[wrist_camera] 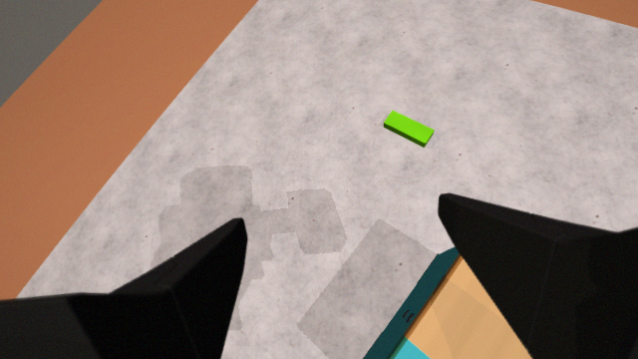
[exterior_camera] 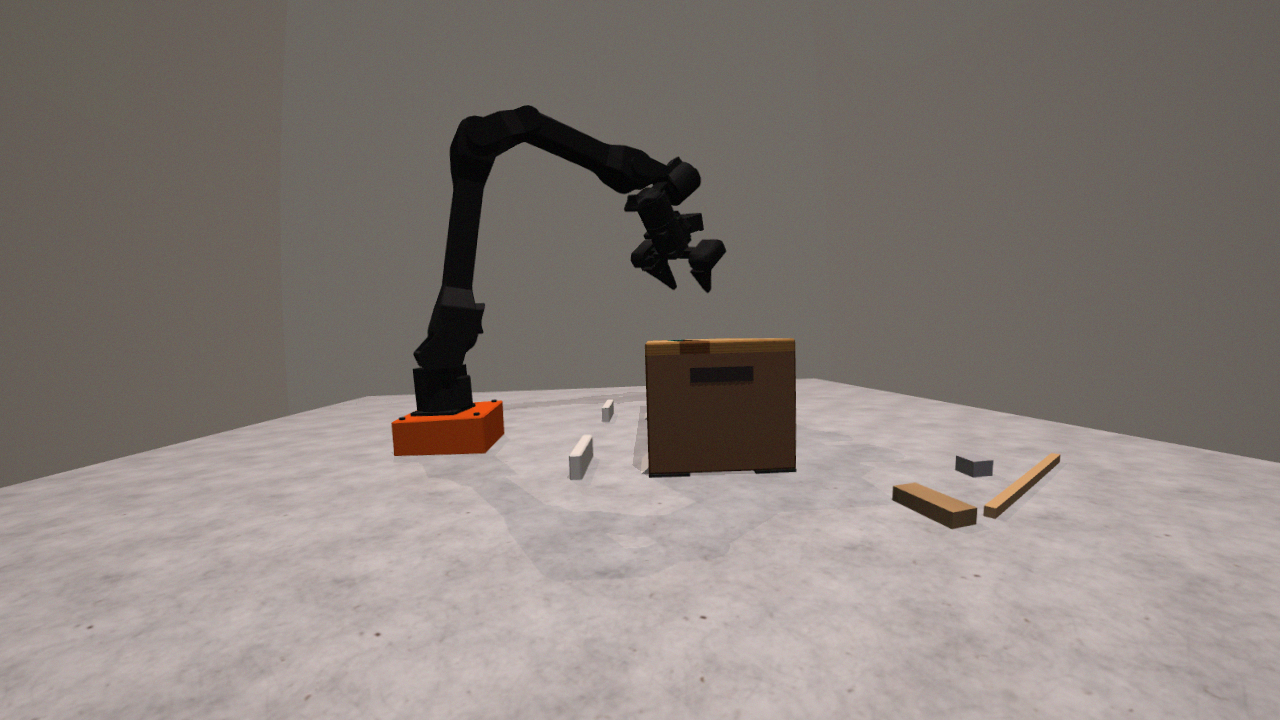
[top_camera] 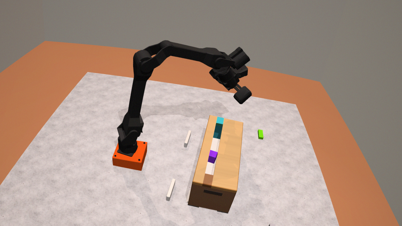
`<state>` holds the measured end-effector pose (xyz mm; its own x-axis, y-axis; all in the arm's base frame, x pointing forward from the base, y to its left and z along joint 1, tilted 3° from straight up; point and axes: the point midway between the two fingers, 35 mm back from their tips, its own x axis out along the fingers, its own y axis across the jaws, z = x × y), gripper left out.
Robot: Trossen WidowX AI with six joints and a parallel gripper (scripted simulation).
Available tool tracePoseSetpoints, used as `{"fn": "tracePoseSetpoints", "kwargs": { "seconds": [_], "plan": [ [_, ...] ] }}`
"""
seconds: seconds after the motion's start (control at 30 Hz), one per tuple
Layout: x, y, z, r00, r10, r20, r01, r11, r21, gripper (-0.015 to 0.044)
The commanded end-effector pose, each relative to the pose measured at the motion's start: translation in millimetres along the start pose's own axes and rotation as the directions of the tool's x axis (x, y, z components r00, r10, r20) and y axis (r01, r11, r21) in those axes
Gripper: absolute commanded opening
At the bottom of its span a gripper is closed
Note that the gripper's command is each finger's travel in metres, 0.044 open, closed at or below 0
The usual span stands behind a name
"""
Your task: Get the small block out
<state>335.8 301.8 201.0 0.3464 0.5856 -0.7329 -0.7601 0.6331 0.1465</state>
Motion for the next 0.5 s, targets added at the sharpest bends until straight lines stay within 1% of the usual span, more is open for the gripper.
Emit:
{"fn": "tracePoseSetpoints", "kwargs": {
  "seconds": [0.0, 0.07, 0.13, 0.23, 0.33, 0.4, 0.47],
  "plan": [
    [0, -1, -2, 1.000, -0.006, -0.009, 0.006, 1.000, -0.008, 0.0400],
    [-1, -10, -18, 0.995, -0.055, -0.080, 0.049, 0.996, -0.075, 0.0400],
    [-6, -24, -44, 0.972, -0.128, -0.198, 0.091, 0.978, -0.188, 0.0400],
    [-19, -43, -83, 0.900, -0.223, -0.375, 0.080, 0.929, -0.361, 0.0400],
    [-41, -59, -121, 0.782, -0.297, -0.548, -0.022, 0.866, -0.500, 0.0400],
    [-59, -68, -145, 0.682, -0.335, -0.650, -0.136, 0.815, -0.563, 0.0400],
    [-81, -75, -165, 0.568, -0.366, -0.737, -0.276, 0.759, -0.590, 0.0400]
  ]
}}
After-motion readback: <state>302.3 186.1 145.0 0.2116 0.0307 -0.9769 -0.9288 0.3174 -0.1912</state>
